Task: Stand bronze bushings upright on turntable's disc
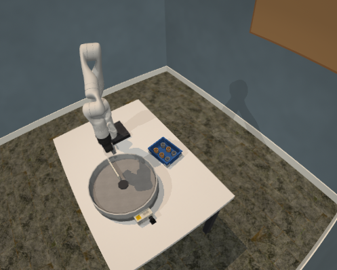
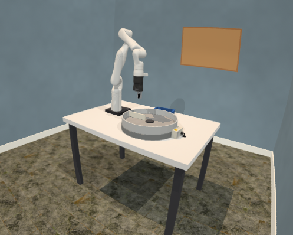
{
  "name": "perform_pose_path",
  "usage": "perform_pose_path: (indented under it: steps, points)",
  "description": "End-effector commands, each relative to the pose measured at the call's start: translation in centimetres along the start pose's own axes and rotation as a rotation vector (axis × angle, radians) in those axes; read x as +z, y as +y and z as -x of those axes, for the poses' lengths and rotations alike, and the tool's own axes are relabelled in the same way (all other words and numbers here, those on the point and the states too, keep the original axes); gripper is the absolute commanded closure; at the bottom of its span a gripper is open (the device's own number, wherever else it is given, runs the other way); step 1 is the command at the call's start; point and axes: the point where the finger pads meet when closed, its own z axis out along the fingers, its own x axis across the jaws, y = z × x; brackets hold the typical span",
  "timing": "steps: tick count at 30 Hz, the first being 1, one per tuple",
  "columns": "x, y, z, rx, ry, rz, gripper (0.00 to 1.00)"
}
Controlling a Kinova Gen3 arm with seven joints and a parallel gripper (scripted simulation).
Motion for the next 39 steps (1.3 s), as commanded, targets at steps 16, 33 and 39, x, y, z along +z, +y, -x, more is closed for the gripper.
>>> perform_pose_path:
  steps: [16,33,39]
  points:
    - [0.0,0.0,0.0,0.0,0.001,0.0,0.61]
    - [1.7,-6.1,-1.1,0.0,0.001,-0.001,0.24]
    - [3.7,-13.1,-2.5,0.0,0.001,-0.001,0.24]
